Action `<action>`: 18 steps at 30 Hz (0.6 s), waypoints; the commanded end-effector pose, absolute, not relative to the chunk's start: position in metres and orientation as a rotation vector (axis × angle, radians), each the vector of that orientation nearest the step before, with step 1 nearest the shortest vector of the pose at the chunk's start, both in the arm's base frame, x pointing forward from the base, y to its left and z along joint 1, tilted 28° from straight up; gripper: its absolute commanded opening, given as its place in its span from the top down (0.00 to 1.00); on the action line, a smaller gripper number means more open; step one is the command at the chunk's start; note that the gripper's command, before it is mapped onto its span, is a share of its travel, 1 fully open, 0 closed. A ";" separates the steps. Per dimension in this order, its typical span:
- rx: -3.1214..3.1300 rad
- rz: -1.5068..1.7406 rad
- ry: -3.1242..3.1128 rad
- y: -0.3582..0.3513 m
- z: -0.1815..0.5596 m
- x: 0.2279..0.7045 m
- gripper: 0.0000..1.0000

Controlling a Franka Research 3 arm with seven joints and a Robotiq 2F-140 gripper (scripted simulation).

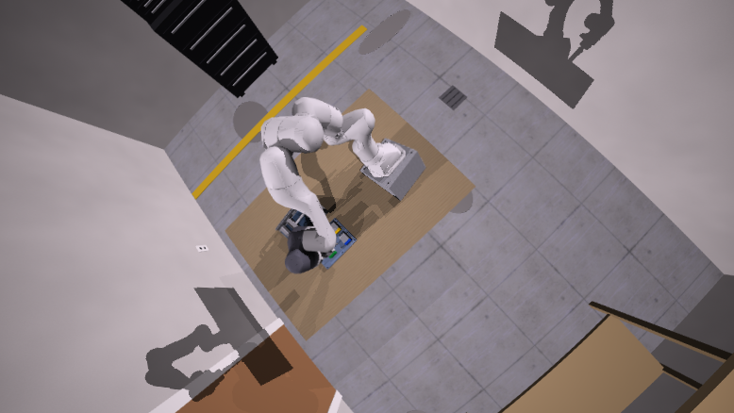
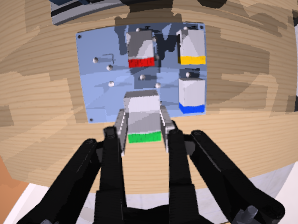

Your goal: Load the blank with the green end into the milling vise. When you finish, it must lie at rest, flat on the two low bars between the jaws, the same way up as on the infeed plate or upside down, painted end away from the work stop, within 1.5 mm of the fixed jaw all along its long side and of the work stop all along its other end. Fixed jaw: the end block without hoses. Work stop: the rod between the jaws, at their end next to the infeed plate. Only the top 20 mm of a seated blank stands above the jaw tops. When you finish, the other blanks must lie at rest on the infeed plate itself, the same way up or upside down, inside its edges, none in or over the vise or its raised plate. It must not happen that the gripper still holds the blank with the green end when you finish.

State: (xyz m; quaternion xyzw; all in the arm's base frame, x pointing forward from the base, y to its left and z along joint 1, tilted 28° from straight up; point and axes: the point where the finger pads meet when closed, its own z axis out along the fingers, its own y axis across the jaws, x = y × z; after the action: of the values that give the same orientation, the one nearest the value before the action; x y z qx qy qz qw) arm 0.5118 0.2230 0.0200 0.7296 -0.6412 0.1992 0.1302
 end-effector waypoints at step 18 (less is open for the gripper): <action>2.114 0.574 -1.856 0.243 0.059 0.503 1.00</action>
State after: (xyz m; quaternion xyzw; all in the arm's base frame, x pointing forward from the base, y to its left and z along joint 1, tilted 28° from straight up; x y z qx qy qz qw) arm 0.5066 0.2450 0.0588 0.7303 -0.6408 0.1993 0.1277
